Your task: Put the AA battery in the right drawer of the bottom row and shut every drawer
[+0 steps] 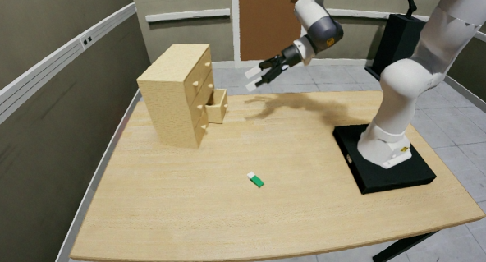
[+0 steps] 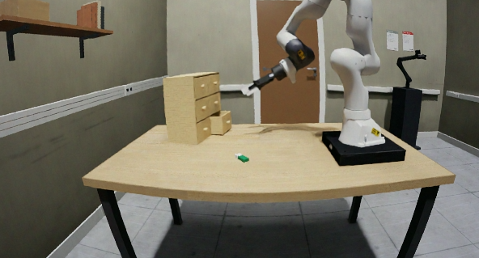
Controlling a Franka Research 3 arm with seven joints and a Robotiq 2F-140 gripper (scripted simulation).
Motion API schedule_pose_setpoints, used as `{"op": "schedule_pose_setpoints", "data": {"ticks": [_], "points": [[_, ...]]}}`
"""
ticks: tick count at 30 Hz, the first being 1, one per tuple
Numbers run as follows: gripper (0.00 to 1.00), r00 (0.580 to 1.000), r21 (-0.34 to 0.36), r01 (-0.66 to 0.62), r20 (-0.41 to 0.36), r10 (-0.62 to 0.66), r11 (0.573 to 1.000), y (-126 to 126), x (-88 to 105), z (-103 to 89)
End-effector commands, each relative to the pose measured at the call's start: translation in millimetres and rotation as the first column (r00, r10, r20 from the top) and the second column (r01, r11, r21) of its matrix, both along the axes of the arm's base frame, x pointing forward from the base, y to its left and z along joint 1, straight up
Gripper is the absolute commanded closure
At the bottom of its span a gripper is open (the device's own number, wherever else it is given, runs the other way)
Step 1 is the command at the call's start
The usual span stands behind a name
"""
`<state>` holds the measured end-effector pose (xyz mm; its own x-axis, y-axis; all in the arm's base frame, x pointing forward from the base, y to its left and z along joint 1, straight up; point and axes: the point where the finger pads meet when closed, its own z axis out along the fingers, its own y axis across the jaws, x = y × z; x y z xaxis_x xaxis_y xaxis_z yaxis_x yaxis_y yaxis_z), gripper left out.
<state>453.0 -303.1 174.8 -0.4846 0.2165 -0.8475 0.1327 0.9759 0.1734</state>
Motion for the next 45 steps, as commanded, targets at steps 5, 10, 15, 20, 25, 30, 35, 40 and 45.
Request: {"op": "schedule_pose_setpoints", "data": {"ticks": [5, 10, 15, 20, 25, 30, 35, 40, 45], "points": [[0.00, 1.000, -0.095, 0.017, 0.015, -0.016, 0.995, -8.3, -7.0, -11.1], [0.00, 0.999, -0.104, 0.033, 0.016, -0.032, 0.994, -10.8, -9.6, -14.8], [0.00, 0.998, -0.118, 0.058, 0.018, -0.056, 0.991, -14.4, -14.2, -20.9], [0.00, 0.997, -0.130, 0.080, 0.016, -0.078, 0.988, -17.4, -18.8, -26.8], [0.00, 0.995, -0.138, 0.095, 0.015, -0.094, 0.986, -19.5, -22.4, -31.3], [0.00, 0.994, -0.146, 0.109, 0.012, -0.109, 0.983, -21.2, -25.8, -35.4], [0.00, 0.992, -0.154, 0.124, 0.009, -0.124, 0.980, -22.9, -29.6, -40.1], [0.00, 0.990, -0.161, 0.136, 0.005, -0.137, 0.977, -24.2, -33.0, -44.1], [0.00, 0.990, -0.165, 0.143, 0.003, -0.144, 0.976, -24.8, -34.7, -46.1]]}}
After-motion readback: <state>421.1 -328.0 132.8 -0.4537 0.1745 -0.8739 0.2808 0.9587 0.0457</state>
